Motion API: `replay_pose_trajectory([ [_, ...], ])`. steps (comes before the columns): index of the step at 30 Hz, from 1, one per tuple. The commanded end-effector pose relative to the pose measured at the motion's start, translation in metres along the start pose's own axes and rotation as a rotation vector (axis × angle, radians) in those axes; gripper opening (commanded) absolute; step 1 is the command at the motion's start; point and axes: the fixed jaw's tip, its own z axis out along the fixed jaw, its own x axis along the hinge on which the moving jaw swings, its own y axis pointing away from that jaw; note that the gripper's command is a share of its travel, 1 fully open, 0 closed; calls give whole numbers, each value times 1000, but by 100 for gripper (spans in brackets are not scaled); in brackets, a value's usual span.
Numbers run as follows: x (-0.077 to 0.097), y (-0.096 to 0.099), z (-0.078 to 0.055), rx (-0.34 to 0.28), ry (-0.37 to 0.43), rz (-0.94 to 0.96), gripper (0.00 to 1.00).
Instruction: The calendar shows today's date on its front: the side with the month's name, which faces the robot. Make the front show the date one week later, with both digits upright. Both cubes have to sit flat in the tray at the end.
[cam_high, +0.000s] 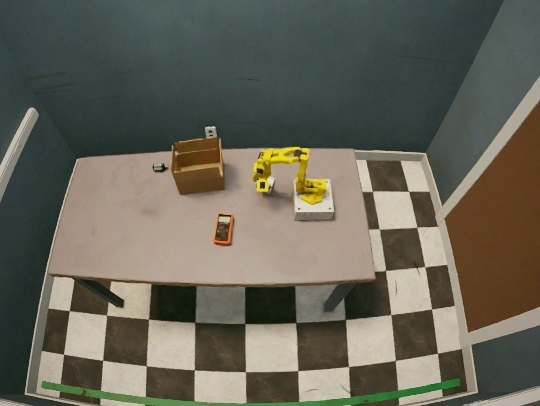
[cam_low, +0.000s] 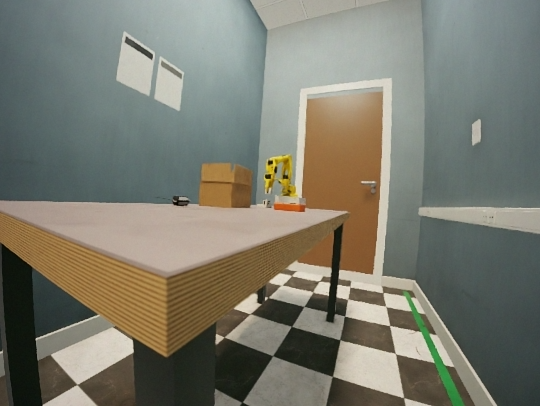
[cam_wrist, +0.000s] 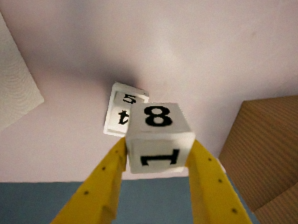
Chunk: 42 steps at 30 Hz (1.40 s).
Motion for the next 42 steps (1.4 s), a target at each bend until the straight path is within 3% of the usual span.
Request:
replay_pose_trajectory([
  [1, -27, -13, 0, -4, -7, -145, 0],
  [9, -87, -21, -1, 0, -15, -452, 0],
  [11, -87, -21, -1, 0, -15, -452, 0],
  [19, -124, -17, -1, 2, -20, -630, 0],
  [33, -130, -16, 0, 3, -21, -659, 0],
  [42, -130, -16, 11, 3, -21, -659, 0],
])
